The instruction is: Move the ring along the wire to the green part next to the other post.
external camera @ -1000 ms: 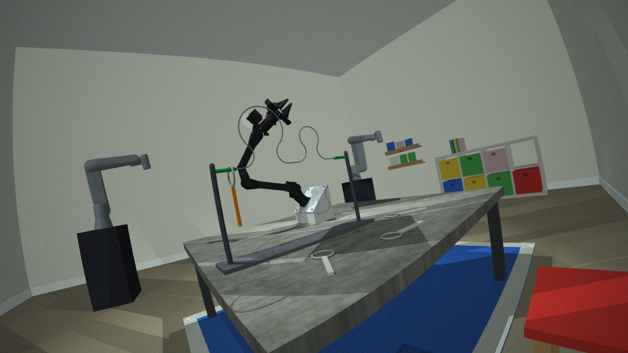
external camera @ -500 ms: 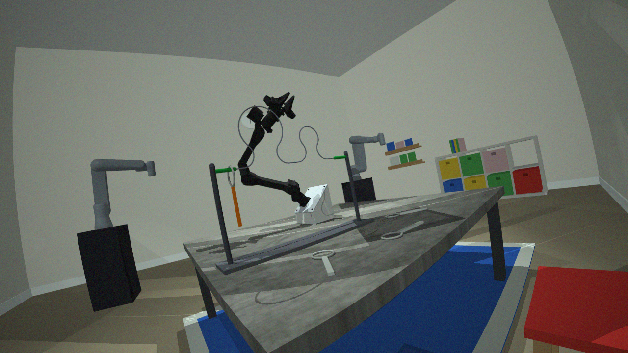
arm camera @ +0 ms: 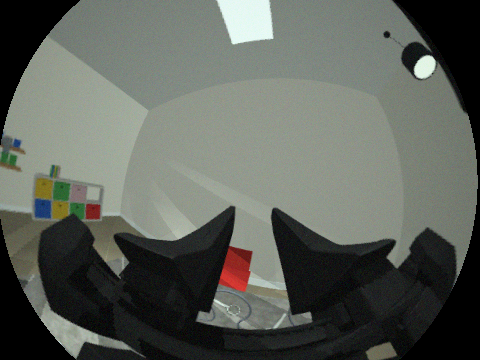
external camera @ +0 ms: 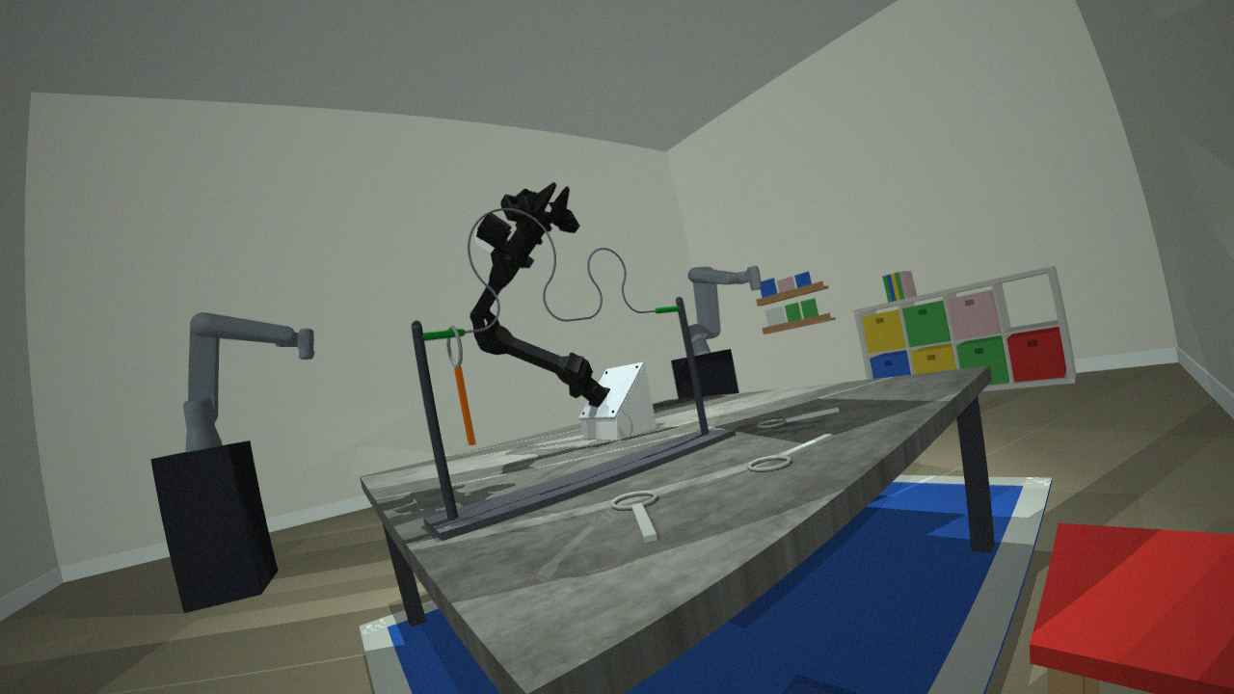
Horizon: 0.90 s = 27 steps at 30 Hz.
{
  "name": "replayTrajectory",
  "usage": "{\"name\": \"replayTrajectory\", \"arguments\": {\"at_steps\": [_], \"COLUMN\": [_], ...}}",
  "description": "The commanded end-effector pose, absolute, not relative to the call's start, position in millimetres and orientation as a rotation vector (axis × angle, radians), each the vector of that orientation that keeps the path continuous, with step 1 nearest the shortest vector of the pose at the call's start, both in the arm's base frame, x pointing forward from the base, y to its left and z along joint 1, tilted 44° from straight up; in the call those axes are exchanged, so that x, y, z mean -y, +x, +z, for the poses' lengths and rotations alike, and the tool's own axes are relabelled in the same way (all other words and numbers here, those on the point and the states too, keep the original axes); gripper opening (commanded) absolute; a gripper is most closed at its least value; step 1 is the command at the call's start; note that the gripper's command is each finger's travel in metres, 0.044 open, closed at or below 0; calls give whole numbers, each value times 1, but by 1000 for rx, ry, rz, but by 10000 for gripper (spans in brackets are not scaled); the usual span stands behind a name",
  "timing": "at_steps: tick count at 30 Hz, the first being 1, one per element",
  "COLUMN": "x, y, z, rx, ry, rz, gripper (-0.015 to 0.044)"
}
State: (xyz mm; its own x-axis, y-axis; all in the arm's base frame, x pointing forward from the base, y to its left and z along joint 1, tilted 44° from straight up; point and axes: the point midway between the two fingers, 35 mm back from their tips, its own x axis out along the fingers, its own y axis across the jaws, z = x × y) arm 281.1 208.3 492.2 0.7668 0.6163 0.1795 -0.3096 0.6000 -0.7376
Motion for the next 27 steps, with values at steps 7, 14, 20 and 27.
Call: {"name": "replayTrajectory", "arguments": {"at_steps": [7, 14, 20, 27], "x": [-142, -87, -36, 27], "y": [322, 347, 364, 380], "z": [513, 520, 522, 519], "rx": [456, 438, 410, 364], "ry": [-737, -730, -715, -683], "rz": [400, 290, 203, 109], "gripper": [160, 160, 160, 160]}}
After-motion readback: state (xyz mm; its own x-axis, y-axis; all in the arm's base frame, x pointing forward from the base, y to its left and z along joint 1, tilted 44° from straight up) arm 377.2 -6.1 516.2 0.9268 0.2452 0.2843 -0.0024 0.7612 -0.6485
